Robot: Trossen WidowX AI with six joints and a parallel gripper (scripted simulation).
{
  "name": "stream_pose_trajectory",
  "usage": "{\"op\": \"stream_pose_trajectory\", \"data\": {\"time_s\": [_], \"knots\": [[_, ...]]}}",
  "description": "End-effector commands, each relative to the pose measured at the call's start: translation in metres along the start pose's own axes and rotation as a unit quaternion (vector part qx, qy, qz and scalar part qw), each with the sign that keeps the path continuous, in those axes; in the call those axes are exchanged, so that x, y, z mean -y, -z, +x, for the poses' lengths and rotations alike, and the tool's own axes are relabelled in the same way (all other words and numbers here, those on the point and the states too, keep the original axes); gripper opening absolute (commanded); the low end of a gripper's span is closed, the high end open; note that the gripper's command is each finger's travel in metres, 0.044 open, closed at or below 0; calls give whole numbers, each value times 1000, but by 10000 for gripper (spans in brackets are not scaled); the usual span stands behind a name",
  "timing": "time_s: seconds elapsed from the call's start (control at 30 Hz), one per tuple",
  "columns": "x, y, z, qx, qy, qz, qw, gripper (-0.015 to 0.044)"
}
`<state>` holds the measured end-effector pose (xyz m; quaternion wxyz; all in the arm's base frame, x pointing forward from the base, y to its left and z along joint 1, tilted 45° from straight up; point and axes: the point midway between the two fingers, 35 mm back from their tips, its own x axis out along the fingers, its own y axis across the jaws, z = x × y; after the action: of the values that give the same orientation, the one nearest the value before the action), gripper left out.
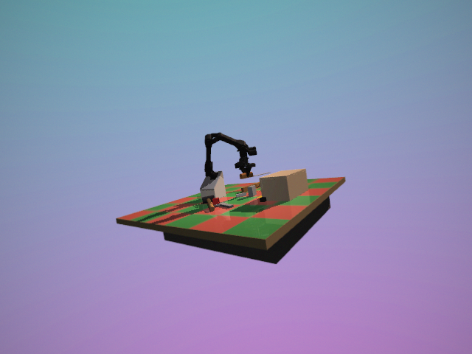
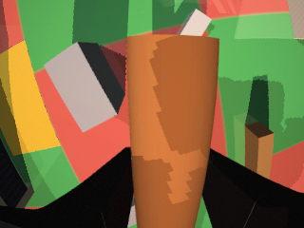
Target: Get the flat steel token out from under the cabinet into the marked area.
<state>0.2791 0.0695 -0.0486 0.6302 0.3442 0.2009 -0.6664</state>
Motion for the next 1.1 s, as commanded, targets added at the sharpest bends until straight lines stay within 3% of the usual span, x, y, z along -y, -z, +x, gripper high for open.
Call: {"op": "stream_pose_trajectory", "data": {"time_s": [0.0, 1.07], "knots": [[-1, -5, -4, -6, -6, 0, 1000, 0], [-2, -47, -3, -4, -6, 0, 1000, 0]]}}
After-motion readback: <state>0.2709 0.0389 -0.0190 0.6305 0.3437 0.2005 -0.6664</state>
